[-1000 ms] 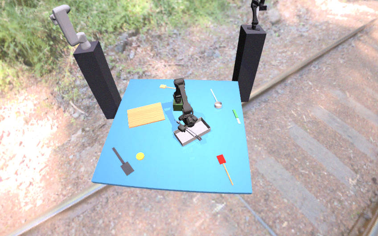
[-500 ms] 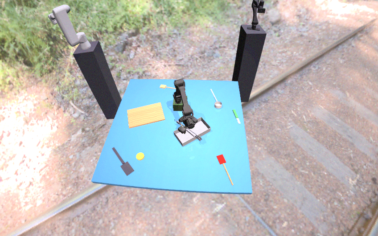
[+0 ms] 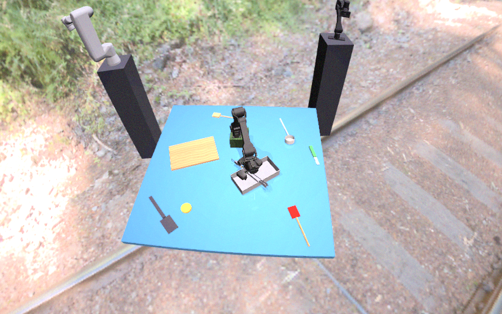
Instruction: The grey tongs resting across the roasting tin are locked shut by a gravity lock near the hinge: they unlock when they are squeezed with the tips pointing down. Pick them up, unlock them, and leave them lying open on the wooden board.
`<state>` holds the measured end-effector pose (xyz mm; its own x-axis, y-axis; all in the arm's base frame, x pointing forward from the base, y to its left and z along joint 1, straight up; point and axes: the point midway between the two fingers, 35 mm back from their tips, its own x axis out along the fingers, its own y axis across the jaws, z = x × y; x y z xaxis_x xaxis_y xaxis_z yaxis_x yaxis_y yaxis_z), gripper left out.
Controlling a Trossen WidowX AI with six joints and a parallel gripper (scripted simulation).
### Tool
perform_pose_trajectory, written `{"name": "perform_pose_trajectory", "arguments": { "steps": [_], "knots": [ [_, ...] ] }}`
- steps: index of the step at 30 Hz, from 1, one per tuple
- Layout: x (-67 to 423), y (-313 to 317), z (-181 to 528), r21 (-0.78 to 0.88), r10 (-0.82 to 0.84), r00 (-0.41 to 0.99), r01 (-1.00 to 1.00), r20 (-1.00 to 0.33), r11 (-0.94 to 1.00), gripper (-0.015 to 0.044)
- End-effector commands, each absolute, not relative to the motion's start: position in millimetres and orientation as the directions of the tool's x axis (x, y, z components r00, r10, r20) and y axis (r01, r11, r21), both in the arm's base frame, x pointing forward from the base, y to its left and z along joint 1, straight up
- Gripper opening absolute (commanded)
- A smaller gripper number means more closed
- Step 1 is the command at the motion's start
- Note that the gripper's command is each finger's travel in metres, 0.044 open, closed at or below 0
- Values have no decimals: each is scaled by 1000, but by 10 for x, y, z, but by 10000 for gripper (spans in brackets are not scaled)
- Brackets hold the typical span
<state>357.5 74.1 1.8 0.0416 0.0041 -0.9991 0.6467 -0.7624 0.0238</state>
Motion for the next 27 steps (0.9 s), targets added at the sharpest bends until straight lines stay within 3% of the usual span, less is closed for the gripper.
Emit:
{"name": "perform_pose_trajectory", "arguments": {
  "steps": [1, 14, 25, 27],
  "knots": [
    [3560, 744, -78, 16, 6, 31, 644, -999, -765, 440],
    [3551, 742, -214, 15, 6, 31, 644, -1000, -765, 440],
    [3559, 738, -179, 22, 3, 37, 647, -999, -762, 151],
    [3559, 738, -179, 22, 3, 37, 647, -999, -762, 138]
  ]
}}
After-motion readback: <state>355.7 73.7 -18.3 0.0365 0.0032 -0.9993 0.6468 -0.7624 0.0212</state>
